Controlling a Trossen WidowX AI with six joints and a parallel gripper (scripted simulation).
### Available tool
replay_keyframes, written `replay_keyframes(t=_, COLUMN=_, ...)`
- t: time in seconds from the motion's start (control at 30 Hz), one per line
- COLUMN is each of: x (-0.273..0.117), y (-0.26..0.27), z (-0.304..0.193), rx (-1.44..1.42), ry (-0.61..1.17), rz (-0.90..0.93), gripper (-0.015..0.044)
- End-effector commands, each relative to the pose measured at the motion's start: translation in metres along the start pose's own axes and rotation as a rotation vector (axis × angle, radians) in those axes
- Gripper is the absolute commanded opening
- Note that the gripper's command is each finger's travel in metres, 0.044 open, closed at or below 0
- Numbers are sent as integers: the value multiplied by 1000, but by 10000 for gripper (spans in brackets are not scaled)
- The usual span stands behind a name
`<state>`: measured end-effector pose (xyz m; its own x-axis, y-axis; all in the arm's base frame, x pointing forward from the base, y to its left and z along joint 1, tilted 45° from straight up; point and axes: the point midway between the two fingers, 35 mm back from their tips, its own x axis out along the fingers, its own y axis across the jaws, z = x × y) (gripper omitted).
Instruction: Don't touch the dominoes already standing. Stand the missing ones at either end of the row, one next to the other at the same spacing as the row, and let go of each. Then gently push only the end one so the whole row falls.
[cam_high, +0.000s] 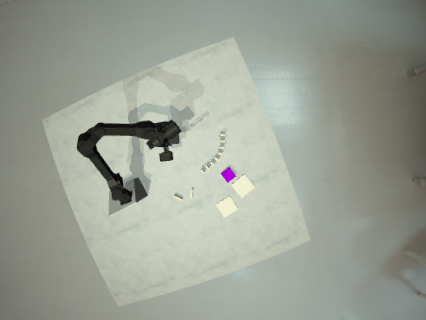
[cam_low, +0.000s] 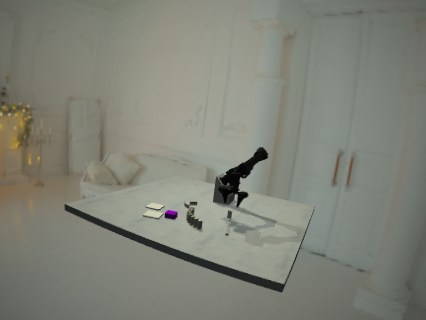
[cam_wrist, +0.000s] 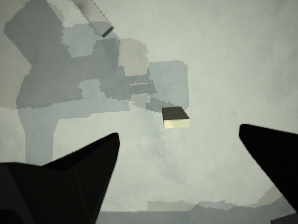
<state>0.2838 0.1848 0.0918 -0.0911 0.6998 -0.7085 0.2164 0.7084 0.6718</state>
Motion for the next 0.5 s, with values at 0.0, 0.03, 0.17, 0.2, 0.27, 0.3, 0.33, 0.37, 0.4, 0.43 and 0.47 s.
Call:
replay_keyframes(t=0.0, x=33, y=-3, z=-5, rx=15, ry=24, rz=-6, gripper=440)
replay_keyframes(t=0.03, x=41, y=-3, z=-5, rx=15, ry=25, rz=-5, gripper=440)
replay_keyframes(t=0.17, x=47, y=-3, z=-6, rx=15, ry=25, rz=-4, gripper=440)
replay_keyframes(t=0.2, x=48, y=-3, z=-6, rx=15, ry=25, rz=-4, gripper=440)
replay_keyframes(t=0.27, x=51, y=-3, z=-7, rx=15, ry=25, rz=-4, gripper=440)
replay_keyframes(t=0.3, x=52, y=-3, z=-7, rx=15, ry=25, rz=-3, gripper=440)
replay_keyframes(t=0.33, x=54, y=-3, z=-7, rx=15, ry=25, rz=-3, gripper=440)
replay_keyframes(t=0.37, x=56, y=-3, z=-7, rx=15, ry=25, rz=-3, gripper=440)
replay_keyframes(t=0.4, x=57, y=-3, z=-7, rx=15, ry=26, rz=-3, gripper=440)
replay_keyframes(t=0.43, x=59, y=-3, z=-7, rx=15, ry=26, rz=-3, gripper=440)
replay_keyframes(t=0.47, x=60, y=-3, z=-7, rx=15, ry=26, rz=-3, gripper=440)
